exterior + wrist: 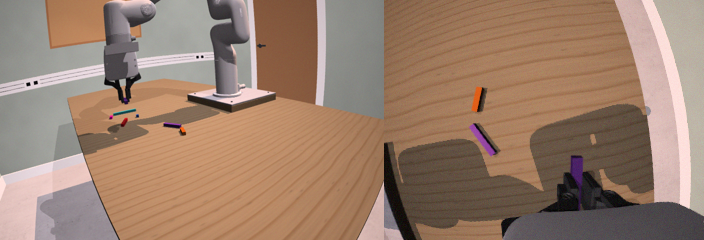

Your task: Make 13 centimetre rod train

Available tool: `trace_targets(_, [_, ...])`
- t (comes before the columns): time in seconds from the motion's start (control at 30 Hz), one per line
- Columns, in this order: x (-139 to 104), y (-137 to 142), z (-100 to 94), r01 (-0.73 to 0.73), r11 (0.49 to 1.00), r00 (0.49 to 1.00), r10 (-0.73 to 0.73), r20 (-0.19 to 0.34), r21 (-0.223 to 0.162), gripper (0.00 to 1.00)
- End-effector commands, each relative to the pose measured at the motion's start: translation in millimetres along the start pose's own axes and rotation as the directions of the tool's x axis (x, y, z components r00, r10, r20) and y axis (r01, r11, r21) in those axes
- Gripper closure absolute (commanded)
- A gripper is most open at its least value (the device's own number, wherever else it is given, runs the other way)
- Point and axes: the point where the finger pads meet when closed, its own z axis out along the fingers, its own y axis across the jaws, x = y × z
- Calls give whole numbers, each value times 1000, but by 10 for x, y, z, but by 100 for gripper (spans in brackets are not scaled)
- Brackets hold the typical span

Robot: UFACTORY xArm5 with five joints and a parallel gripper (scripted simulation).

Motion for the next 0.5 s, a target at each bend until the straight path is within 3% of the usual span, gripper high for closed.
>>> trace_targets(0.0, [3, 11, 88, 0, 1000, 1000, 0, -1, -3, 96])
trace_targets(0.33, [1, 14, 508, 0, 1000, 1000, 0, -1, -3, 96])
trace_targets(0.47, [1, 15, 592, 0, 1000, 1000, 0, -1, -3, 96])
